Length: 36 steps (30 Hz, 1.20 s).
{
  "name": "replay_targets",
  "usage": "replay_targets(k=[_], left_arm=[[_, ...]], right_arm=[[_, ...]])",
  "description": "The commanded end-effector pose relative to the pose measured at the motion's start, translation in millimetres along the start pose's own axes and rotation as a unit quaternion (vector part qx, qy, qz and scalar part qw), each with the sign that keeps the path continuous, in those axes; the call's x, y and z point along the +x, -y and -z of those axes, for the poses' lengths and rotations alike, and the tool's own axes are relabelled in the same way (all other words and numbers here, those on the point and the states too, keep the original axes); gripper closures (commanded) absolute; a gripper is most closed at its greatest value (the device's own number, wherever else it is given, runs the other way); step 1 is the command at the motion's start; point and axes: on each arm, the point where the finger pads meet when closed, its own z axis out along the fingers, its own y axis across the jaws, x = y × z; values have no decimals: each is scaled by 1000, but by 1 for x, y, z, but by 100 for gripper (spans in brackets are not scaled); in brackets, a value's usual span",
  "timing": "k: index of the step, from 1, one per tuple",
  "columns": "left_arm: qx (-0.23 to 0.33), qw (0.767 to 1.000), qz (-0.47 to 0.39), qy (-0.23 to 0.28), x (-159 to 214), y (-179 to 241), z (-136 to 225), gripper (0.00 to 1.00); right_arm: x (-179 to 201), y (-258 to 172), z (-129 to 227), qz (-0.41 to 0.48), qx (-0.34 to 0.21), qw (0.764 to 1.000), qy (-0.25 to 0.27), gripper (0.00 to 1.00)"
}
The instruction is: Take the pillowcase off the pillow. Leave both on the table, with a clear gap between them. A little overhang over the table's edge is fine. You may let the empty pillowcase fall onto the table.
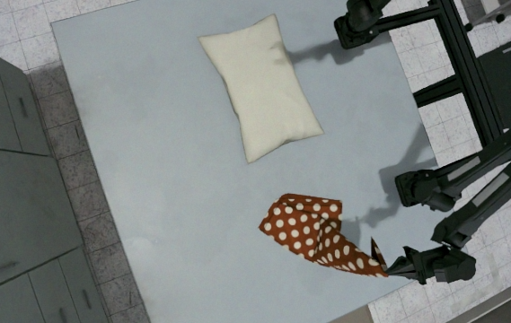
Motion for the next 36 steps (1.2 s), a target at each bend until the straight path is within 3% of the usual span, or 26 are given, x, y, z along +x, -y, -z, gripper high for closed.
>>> replay_targets(k=[1,9,23,30,33,36], left_arm=[[-11,998,-64,-9,-28,-16,-4,98],[-17,998,-58,-27,-26,-19,-2,98],[-12,987,-60,-151,13,-11,18,98],[-13,988,-36,-152,14,-10,17,98],[-12,985,-17,-169,52,-1,26,98],[-15,985,-19,-169,60,-2,29,98]], right_arm=[[-18,1,-2,5,-1,1000,20,40],[-18,1,-2,5,-1,1000,20,40],[-18,1,-2,5,-1,1000,20,40],[-18,1,-2,5,-1,1000,20,40],[-18,1,-2,5,-1,1000,20,40],[-18,1,-2,5,-1,1000,20,40]])
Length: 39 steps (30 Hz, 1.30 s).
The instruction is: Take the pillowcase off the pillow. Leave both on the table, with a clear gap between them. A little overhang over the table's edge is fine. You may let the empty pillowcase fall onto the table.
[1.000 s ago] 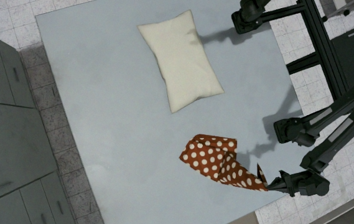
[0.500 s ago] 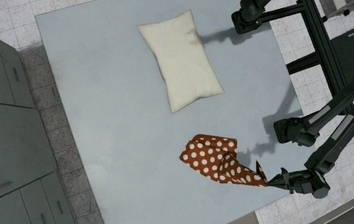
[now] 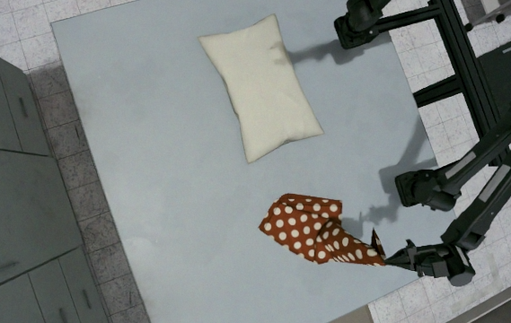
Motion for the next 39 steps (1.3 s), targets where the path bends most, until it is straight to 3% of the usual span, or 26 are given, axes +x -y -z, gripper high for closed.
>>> replay_targets(k=[1,8,12,22,27,29,39], left_arm=[[-8,1000,-14,7,4,-6,0,98],[-17,999,-25,15,8,-12,1,98],[-17,1000,-10,7,36,-6,1,98],[-27,1000,-10,10,61,-3,3,98],[-27,999,-17,23,41,-10,3,98],[-24,1000,14,3,70,2,2,98],[-30,999,-13,-33,69,-10,-2,98]], right_arm=[[-18,1,-2,5,-1,1000,20,40],[-18,1,-2,5,-1,1000,20,40],[-18,1,-2,5,-1,1000,20,40],[-18,1,-2,5,-1,1000,20,40],[-18,1,-2,5,-1,1000,20,40],[-18,1,-2,5,-1,1000,20,40],[-18,1,-2,5,-1,1000,20,40]])
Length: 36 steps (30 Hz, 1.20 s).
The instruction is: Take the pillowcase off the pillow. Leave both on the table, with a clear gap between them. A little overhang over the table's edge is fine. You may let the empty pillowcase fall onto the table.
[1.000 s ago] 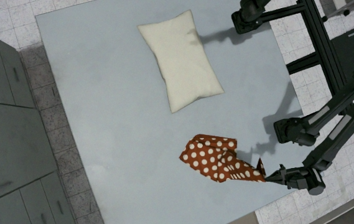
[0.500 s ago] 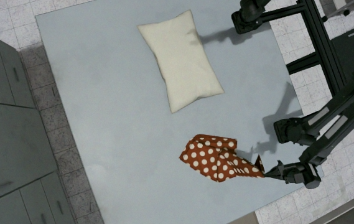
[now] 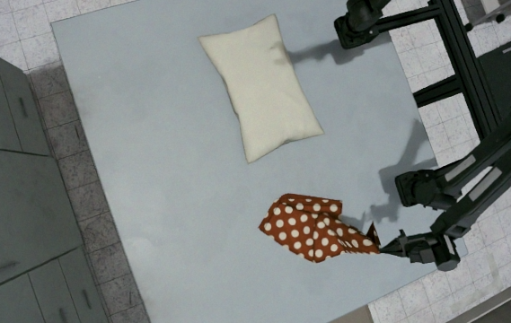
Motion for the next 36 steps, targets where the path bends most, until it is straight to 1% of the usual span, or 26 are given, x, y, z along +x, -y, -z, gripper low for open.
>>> replay_targets(k=[1,2,3,4,17,24,27,30,34,36], left_arm=[[-3,999,-34,3,-21,-14,-2,98],[-3,999,-34,3,-21,-14,-2,98],[-4,1000,-31,-6,-13,-11,-3,98],[-7,999,-31,-10,-15,-15,-3,98],[-18,993,-23,-112,32,-15,-6,98],[-27,992,-21,-124,35,-19,-6,98],[-29,992,-6,-122,37,-18,-6,98],[-32,991,-15,-125,39,-23,-4,98],[-15,990,-30,-137,48,-20,-4,98],[-15,990,-30,-137,48,-20,-4,98]], right_arm=[[-18,1,-2,5,-1,1000,20,40],[-18,1,-2,5,-1,1000,20,40],[-18,1,-2,5,-1,1000,20,40],[-18,1,-2,5,-1,1000,20,40],[-18,1,-2,5,-1,1000,20,40],[-18,1,-2,5,-1,1000,20,40],[-18,1,-2,5,-1,1000,20,40],[-18,1,-2,5,-1,1000,20,40],[-18,1,-2,5,-1,1000,20,40],[-18,1,-2,5,-1,1000,20,40]])
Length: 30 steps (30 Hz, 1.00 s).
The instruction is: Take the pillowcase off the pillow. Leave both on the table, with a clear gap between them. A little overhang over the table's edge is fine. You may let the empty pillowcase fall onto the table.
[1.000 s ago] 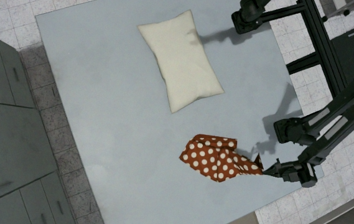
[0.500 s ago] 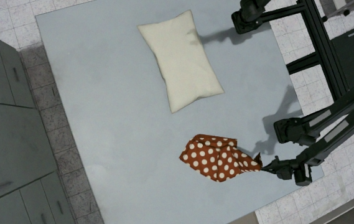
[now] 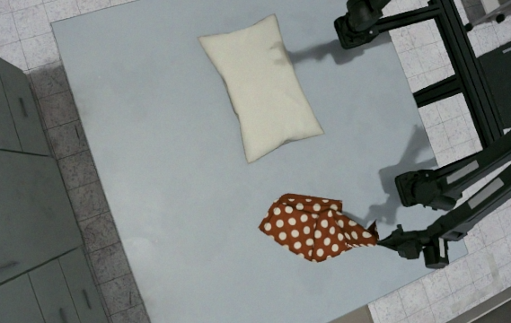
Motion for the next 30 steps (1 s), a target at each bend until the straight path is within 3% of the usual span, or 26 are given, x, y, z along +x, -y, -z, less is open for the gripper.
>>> replay_targets(k=[1,30], left_arm=[[-13,999,-42,15,-21,-22,2,98],[110,981,-157,-1,44,-19,-20,98]], right_arm=[[-18,1,-2,5,-1,1000,20,40],[-18,1,-2,5,-1,1000,20,40]])
